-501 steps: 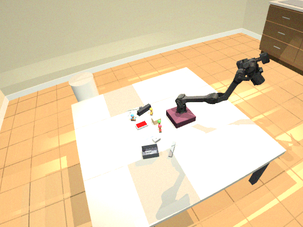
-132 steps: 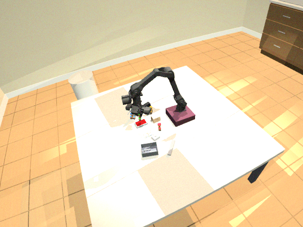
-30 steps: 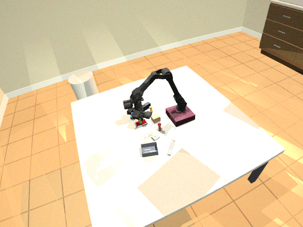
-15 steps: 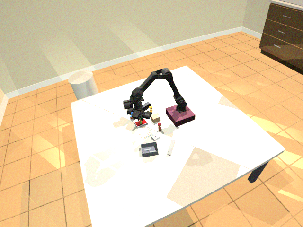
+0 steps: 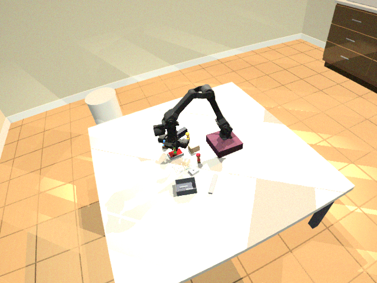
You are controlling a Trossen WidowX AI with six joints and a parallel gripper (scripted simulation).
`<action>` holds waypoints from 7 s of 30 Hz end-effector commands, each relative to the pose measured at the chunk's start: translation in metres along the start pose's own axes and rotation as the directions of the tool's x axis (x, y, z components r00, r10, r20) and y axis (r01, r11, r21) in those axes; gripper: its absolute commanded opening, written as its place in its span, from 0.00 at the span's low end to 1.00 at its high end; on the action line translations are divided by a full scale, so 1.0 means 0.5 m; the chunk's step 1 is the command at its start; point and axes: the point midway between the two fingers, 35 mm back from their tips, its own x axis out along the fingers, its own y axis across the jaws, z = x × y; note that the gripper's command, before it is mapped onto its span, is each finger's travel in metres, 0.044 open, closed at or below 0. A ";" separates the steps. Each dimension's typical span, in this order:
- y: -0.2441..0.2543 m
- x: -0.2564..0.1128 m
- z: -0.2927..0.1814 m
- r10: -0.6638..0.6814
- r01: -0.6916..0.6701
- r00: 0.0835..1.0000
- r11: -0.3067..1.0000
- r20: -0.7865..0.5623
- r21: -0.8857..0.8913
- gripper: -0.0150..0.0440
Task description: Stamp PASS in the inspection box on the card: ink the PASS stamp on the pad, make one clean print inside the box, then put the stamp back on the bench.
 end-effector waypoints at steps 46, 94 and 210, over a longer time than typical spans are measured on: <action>-0.004 -0.036 0.001 -0.002 0.002 1.000 1.000 -0.002 0.000 0.25; 0.059 -0.117 0.099 0.004 0.000 1.000 0.870 -0.006 0.493 0.25; 0.160 -0.001 0.205 0.001 0.016 1.000 0.421 -0.018 0.907 0.25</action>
